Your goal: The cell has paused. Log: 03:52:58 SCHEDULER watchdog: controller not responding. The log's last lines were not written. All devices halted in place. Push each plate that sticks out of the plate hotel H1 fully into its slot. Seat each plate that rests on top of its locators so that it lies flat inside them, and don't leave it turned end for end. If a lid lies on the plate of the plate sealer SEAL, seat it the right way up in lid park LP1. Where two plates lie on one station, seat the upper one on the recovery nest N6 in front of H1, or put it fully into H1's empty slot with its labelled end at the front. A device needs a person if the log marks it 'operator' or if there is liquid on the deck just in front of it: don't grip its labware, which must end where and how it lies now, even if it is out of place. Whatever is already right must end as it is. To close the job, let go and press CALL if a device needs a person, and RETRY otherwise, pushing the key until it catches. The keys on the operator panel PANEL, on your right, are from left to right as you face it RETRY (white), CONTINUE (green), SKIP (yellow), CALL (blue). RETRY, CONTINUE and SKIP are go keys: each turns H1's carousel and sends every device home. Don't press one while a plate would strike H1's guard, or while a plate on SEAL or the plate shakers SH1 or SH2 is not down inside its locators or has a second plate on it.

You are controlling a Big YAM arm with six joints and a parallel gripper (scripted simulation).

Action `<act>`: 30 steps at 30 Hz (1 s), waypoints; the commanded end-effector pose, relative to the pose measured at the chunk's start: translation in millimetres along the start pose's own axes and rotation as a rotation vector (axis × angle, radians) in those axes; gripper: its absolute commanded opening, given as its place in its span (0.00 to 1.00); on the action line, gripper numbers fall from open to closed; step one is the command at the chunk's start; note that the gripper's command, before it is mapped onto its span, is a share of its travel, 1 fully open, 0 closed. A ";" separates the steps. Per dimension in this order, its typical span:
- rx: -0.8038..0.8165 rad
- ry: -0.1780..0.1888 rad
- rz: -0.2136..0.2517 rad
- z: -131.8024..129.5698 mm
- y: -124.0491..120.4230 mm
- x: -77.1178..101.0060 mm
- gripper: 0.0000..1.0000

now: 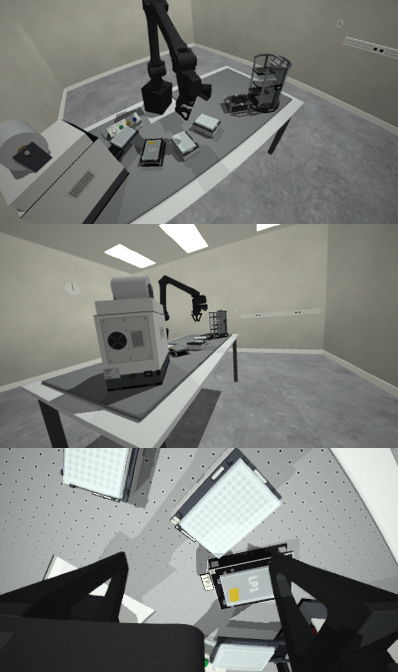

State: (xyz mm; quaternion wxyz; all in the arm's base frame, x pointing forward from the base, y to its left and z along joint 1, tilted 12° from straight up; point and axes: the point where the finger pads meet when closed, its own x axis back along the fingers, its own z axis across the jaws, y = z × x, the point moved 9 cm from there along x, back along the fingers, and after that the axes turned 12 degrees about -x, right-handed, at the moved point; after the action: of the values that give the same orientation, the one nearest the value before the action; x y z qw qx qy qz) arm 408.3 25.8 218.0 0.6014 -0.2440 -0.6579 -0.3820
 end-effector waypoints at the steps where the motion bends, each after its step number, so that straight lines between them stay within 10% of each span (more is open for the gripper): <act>1: 0.133 -0.013 -0.016 -7.2 10.7 11.8 1.00; 30: 0.716 -0.017 -0.011 -7.2 10.5 11.6 1.00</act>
State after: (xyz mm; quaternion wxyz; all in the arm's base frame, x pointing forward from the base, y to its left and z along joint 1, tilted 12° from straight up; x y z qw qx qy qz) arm 408.3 25.8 218.0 0.6472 -0.0479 -0.7434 -0.1618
